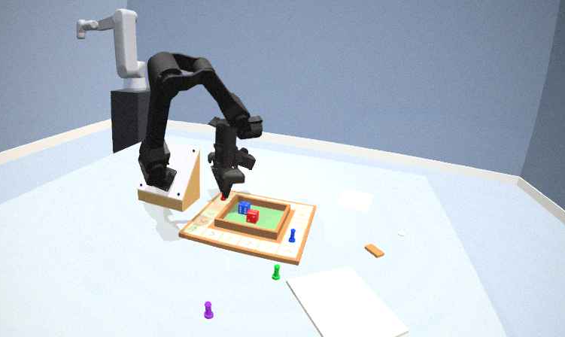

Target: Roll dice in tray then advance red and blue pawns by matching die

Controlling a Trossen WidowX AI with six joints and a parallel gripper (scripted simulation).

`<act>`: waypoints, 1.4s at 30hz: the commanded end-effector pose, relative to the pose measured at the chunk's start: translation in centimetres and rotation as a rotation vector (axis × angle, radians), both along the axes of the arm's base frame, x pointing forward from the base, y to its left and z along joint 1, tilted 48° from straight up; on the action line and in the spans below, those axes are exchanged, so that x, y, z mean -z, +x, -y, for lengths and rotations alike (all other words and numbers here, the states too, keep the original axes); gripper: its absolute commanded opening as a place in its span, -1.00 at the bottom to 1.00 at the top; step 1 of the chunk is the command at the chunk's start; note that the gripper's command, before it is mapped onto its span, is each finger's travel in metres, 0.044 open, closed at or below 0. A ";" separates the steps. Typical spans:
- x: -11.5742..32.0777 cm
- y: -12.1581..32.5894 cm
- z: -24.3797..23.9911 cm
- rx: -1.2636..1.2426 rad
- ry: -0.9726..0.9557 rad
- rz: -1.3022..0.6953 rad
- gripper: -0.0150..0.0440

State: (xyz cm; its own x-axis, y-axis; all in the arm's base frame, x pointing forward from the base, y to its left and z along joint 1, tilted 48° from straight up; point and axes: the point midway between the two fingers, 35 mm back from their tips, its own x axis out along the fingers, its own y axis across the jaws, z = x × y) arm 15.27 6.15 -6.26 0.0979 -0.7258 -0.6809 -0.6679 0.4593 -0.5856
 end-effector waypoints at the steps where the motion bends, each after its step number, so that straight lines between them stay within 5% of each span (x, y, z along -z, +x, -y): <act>1: 0.3 0.0 0.5 -0.004 -0.007 -0.003 0.19; 7: 0.3 0.0 0.5 -0.004 -0.007 -0.003 -0.35; 13: 0.3 0.0 0.5 -0.004 -0.007 -0.003 -0.48; 42: -8.3 -1.1 -8.8 -0.004 -0.004 -0.006 -0.49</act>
State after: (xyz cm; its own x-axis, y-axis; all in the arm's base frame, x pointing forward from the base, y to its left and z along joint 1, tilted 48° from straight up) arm 14.41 14.21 1.13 0.0974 -0.7321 -0.6742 -0.6769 0.4478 -0.5841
